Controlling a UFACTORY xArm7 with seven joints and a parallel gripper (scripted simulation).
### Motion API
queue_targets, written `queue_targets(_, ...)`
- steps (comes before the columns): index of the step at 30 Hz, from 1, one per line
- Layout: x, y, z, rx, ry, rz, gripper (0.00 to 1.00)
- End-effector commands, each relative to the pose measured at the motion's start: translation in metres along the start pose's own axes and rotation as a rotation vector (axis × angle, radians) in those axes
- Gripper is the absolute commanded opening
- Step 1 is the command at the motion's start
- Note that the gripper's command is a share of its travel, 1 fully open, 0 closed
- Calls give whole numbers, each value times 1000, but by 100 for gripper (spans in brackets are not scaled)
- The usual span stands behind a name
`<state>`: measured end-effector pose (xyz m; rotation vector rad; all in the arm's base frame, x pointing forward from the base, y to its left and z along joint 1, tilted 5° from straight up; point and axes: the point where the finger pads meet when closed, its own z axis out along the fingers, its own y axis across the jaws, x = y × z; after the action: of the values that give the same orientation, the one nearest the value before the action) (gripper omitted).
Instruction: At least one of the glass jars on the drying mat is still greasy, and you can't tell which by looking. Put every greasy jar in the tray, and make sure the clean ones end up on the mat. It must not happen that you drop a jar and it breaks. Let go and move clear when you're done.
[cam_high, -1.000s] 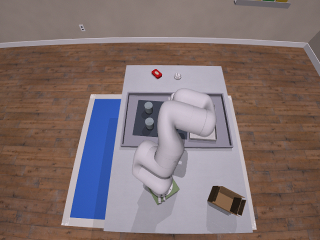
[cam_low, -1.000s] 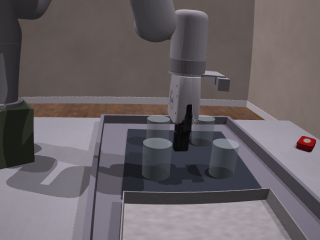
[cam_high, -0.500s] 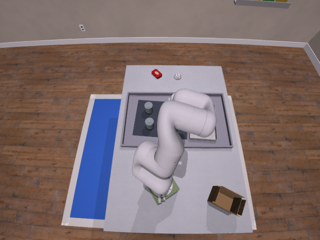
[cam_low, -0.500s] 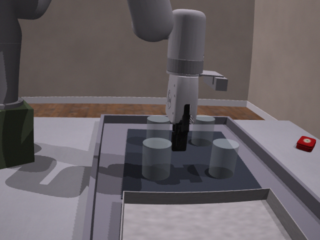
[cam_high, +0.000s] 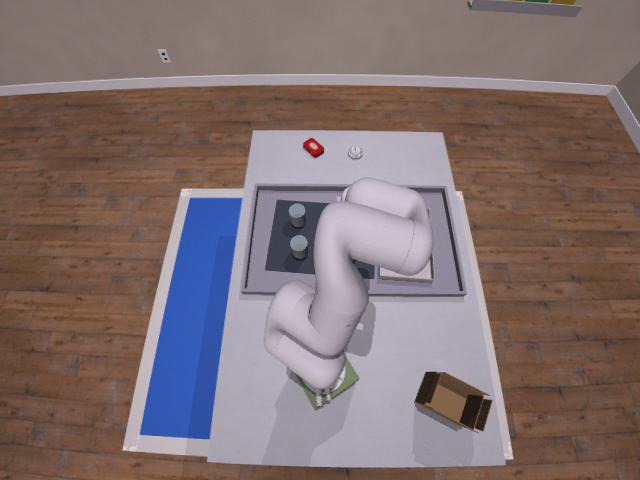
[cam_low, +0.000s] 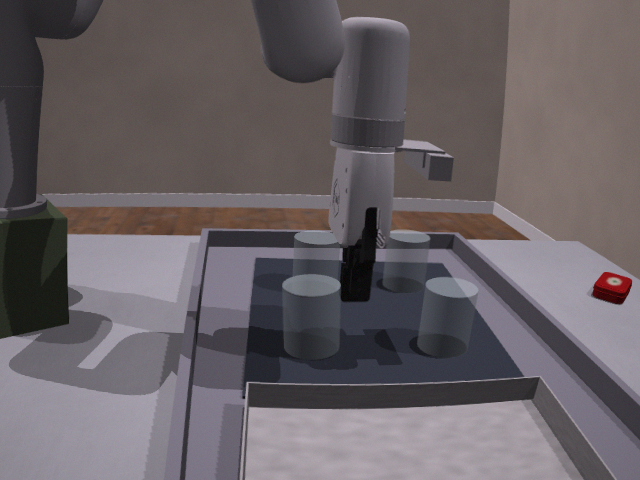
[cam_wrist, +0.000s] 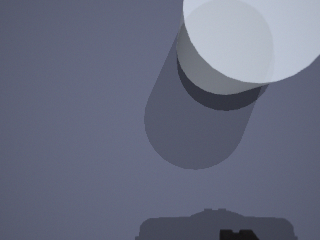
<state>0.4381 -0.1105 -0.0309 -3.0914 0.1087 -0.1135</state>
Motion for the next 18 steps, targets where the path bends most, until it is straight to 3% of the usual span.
queue_targets(1, 1, 0, -1, -1, 3, 0, 0)
queue_targets(18, -1, 0, -3, -1, 3, 0, 0)
